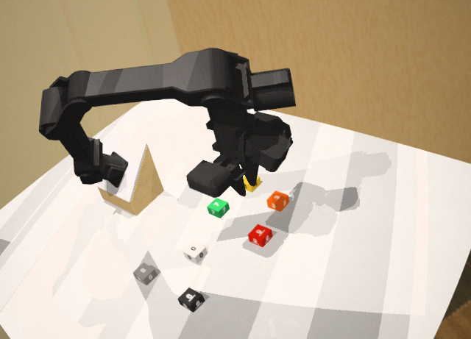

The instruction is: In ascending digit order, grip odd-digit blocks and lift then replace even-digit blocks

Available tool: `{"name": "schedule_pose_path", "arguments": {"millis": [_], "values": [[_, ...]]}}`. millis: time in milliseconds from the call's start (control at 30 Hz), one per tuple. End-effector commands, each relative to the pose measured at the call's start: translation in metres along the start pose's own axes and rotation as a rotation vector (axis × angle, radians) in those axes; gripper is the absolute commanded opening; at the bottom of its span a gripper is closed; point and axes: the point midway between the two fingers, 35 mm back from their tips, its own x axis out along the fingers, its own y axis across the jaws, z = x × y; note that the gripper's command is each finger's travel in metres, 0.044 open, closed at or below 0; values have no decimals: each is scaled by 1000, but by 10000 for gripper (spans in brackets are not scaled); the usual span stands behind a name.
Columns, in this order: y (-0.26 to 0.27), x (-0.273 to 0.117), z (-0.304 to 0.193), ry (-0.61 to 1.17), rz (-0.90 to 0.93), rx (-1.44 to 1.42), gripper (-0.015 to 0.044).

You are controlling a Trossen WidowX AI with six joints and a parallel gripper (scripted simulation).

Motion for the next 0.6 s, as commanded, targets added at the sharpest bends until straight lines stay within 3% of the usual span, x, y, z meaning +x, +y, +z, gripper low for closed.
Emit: {"name": "schedule_pose_path", "arguments": {"millis": [0,200,433,567], "values": [[-70,-3,4,-5,-9,-4,120],[-164,-2,-10,-1,-37,1,120],[-173,-1,-13,0,-40,1,120],[-174,39,-10,-1,-39,2,225]]}}
